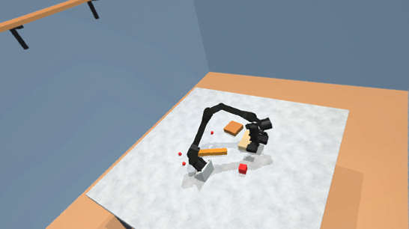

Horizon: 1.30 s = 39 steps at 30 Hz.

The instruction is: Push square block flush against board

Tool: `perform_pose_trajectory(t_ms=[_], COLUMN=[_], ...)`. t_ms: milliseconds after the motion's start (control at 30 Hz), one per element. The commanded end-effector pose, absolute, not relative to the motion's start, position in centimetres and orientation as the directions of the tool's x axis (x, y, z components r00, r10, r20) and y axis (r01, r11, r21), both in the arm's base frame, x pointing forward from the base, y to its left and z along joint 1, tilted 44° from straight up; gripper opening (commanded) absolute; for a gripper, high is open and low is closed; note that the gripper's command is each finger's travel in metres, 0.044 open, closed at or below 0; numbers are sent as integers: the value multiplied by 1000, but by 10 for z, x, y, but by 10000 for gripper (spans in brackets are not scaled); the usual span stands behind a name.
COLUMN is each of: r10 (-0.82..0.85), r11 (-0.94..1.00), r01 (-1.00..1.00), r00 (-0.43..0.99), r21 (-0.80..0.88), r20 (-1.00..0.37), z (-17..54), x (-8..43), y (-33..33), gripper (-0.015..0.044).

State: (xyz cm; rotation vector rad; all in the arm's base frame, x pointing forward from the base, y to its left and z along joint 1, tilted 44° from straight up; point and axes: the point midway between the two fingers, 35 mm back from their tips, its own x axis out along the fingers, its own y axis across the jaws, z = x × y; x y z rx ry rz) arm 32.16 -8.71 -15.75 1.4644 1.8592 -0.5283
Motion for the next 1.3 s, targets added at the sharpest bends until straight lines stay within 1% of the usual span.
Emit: perform_pose_trajectory(t_ms=[0,1267], r10=[673,674], r11=[278,278], r01=[955,955], r00=[-118,-119], r21=[102,101], r20=[-731,-729], z=[-154,-128], x=[321,317], y=[-81,-53], gripper=[0,0])
